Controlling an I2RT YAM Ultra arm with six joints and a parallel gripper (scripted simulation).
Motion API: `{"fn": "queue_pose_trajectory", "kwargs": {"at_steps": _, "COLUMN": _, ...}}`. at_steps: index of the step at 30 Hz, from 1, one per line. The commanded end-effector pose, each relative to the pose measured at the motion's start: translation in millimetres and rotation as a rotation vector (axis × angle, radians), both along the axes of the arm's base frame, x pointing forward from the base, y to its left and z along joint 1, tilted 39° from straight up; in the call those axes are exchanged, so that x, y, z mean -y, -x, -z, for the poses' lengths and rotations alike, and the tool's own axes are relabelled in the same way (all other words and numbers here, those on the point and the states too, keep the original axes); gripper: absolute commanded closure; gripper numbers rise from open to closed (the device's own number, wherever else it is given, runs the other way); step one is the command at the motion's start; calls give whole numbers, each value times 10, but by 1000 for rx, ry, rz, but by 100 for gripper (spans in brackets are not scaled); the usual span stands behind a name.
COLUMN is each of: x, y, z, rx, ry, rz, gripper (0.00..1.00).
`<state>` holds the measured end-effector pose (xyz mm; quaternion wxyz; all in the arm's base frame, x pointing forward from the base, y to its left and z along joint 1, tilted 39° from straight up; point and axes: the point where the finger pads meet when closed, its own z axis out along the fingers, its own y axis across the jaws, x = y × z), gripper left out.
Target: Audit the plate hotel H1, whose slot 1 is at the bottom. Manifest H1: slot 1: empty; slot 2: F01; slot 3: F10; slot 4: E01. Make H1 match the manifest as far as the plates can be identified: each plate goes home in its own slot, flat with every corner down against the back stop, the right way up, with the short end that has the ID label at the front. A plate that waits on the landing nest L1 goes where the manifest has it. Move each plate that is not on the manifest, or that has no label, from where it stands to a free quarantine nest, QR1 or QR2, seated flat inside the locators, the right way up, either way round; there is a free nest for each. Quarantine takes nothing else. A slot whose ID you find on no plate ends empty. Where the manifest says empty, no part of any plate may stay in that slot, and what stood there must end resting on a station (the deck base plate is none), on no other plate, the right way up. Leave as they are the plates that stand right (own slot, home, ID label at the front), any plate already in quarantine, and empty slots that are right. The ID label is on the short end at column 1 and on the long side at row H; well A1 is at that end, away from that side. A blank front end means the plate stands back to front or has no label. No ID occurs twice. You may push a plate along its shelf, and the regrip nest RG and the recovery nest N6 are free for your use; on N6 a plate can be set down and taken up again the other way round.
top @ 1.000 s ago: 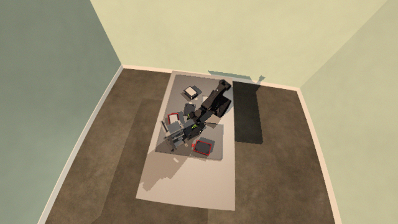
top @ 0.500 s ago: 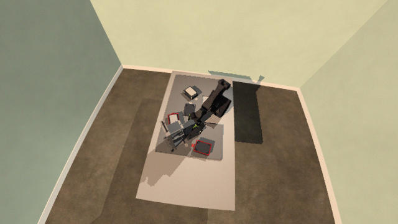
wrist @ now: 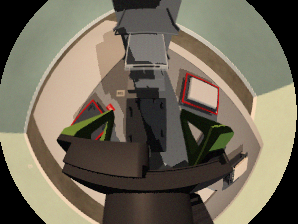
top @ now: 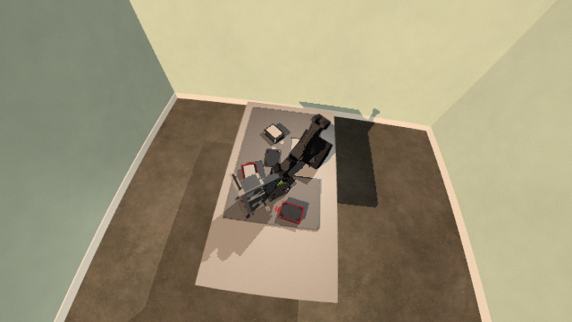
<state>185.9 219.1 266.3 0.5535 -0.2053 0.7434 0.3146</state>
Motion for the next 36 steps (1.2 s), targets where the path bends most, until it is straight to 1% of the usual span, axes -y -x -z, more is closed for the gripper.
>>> {"fn": "queue_pose_trajectory", "kwargs": {"at_steps": 1, "x": -37, "y": -25, "z": -21, "rx": 14, "ry": -26, "rz": 8, "gripper": 0}}
{"fn": "queue_pose_trajectory", "kwargs": {"at_steps": 2, "x": -37, "y": -25, "z": -21, "rx": 14, "ry": -26, "rz": 8, "gripper": 0}}
{"fn": "queue_pose_trajectory", "kwargs": {"at_steps": 3, "x": 20, "y": -11, "z": -243, "rx": 49, "ry": -79, "rz": 14, "gripper": 0}}
{"fn": "queue_pose_trajectory", "kwargs": {"at_steps": 4, "x": -25, "y": -30, "z": -42, "rx": 23, "ry": -40, "rz": 12, "gripper": 0}}
{"fn": "queue_pose_trajectory", "kwargs": {"at_steps": 5, "x": -60, "y": -43, "z": 19, "rx": 14, "ry": -26, "rz": 9, "gripper": 0}}
{"fn": "queue_pose_trajectory", "kwargs": {"at_steps": 17, "x": -170, "y": -91, "z": 178, "rx": 14, "ry": -26, "rz": 7, "gripper": 0}}
{"fn": "queue_pose_trajectory", "kwargs": {"at_steps": 19, "x": -170, "y": -91, "z": 178, "rx": 14, "ry": -26, "rz": 7, "gripper": 0}}
{"fn": "queue_pose_trajectory", "kwargs": {"at_steps": 20, "x": -133, "y": -105, "z": -33, "rx": 44, "ry": -73, "rz": 17, "gripper": 0}}
{"fn": "queue_pose_trajectory", "kwargs": {"at_steps": 21, "x": -169, "y": -124, "z": 182, "rx": 16, "ry": -29, "rz": 16, "gripper": 0}}
{"fn": "queue_pose_trajectory", "kwargs": {"at_steps": 23, "x": -192, "y": -124, "z": 231, "rx": 14, "ry": -25, "rz": 12, "gripper": 0}}
{"fn": "queue_pose_trajectory", "kwargs": {"at_steps": 24, "x": -176, "y": -169, "z": 199, "rx": 18, "ry": -29, "rz": 26, "gripper": 0}}
{"fn": "queue_pose_trajectory", "kwargs": {"at_steps": 25, "x": -199, "y": -183, "z": 6, "rx": 39, "ry": -60, "rz": 21, "gripper": 0}}
{"fn": "queue_pose_trajectory", "kwargs": {"at_steps": 34, "x": -287, "y": -286, "z": -59, "rx": 43, "ry": -56, "rz": 13, "gripper": 0}}
{"fn": "queue_pose_trajectory", "kwargs": {"at_steps": 36, "x": -287, "y": -286, "z": -59, "rx": 43, "ry": -56, "rz": 13, "gripper": 0}}
